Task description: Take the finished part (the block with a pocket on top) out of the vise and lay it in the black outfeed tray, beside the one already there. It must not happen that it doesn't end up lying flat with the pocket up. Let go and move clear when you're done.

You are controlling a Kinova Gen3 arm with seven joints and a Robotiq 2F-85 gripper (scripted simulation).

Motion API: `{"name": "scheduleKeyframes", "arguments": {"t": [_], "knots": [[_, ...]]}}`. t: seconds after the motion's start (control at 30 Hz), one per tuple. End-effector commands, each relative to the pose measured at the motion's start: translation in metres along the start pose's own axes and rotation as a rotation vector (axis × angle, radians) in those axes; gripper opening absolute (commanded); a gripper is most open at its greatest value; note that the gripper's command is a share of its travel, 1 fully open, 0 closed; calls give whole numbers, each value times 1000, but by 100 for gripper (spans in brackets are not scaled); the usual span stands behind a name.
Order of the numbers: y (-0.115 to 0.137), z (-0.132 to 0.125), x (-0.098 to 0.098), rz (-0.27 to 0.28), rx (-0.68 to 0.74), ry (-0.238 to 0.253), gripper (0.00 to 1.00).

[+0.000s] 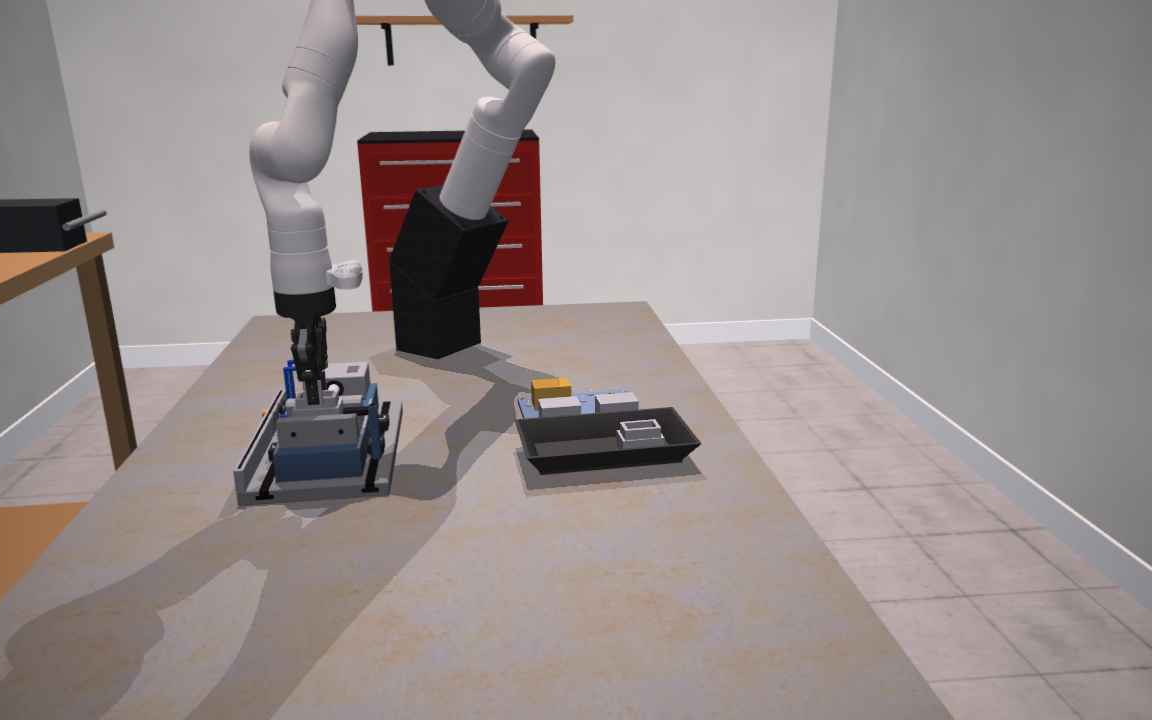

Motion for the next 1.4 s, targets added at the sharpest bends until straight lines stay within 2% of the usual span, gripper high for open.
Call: {"name": "scheduleKeyframes", "arguments": {"t": [0.0,0.83,1.37], "knots": [[0,2,1,-1,1,-3,0],[0,2,0,-1,1,-3,0],[1,2,-17,-1,1,-4,0]]}}
Point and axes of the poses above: the point where the finger pads meet when closed, its own x axis out along the fingers, its own z axis across the jaws, y = z × x, the point moved 2 cm from there along -x, back along the fingers, and after that the axes turned 10 degrees about -x, right-handed, at the moved point
